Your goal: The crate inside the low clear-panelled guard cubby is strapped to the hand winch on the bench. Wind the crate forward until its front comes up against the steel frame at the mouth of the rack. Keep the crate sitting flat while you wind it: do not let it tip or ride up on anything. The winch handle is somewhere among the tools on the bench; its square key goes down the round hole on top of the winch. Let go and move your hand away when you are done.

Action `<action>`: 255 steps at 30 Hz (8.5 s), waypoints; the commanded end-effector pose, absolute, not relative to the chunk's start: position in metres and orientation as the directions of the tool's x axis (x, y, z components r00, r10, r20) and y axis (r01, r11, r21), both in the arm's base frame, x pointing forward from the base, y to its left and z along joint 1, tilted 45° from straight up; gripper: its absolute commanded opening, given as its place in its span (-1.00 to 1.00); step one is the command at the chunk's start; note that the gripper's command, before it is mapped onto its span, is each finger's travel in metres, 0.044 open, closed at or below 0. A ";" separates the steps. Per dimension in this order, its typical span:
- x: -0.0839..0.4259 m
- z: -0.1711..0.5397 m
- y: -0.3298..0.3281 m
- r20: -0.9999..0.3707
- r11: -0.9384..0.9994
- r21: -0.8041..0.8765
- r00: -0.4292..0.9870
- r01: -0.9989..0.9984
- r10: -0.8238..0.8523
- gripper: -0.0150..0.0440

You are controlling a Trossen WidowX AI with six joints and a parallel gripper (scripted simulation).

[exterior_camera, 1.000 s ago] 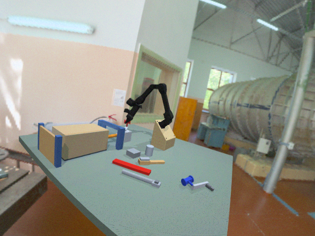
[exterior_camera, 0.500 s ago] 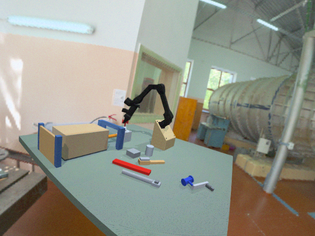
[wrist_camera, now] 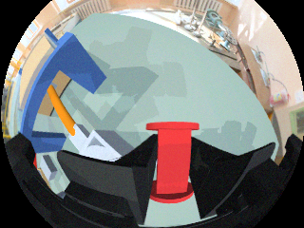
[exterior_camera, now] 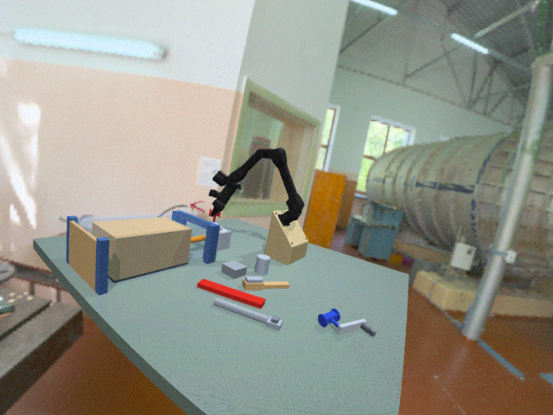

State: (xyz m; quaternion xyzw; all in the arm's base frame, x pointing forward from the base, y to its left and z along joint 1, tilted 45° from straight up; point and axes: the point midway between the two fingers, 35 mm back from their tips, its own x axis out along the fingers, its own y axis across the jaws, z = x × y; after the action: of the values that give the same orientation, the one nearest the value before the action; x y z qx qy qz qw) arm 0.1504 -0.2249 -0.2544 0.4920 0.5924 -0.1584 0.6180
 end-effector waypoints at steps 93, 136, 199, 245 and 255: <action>0.286 -0.224 -0.187 -0.877 0.466 0.448 0.272 0.763 0.397 -0.49; 0.296 -0.181 -0.140 -0.874 0.463 0.450 0.271 0.764 0.402 -0.49; 0.241 -0.131 -0.087 -0.874 0.461 0.448 0.266 0.766 0.407 -0.49; 0.173 -0.125 -0.082 -0.876 0.461 0.444 0.262 0.768 0.406 -0.49; 0.158 -0.128 -0.086 -0.876 0.462 0.443 0.261 0.769 0.405 -0.49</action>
State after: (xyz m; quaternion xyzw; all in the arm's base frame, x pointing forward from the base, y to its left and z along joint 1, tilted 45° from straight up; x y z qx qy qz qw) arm 0.1737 -0.0843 -0.1241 0.4995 0.5800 -0.1312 0.6300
